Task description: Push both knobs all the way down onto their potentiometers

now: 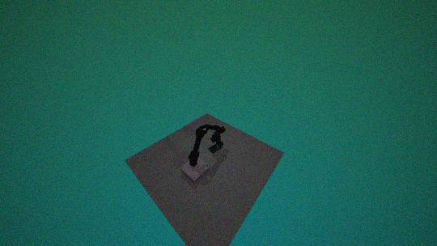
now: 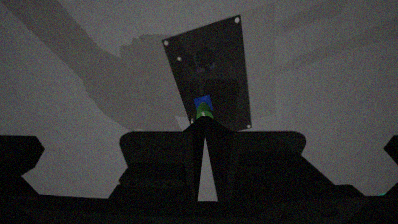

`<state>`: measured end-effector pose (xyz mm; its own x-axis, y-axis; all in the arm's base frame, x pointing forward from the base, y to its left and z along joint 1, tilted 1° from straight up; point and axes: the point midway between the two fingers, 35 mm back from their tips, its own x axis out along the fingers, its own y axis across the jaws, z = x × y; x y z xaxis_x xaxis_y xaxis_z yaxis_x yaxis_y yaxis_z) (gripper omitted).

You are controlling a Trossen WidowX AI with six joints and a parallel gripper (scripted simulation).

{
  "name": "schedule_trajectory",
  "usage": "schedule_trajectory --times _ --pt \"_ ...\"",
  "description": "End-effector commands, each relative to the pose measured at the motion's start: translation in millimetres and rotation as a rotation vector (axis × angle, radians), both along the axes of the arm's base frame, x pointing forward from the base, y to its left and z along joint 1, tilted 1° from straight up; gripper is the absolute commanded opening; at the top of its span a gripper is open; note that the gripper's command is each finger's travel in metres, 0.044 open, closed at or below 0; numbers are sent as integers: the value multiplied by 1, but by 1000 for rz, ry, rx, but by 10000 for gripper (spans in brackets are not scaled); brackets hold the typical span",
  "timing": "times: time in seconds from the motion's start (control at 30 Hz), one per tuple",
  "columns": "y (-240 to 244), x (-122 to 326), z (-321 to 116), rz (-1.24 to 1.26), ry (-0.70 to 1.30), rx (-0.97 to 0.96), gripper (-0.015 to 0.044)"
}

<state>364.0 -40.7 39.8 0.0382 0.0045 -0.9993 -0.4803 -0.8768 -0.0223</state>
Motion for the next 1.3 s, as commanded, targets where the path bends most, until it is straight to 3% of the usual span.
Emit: schedule_trajectory --times 0.0,1.27 --pt "1 -1 -4 4 4 4 0" --pt "1 -1 -8 4 4 4 0"
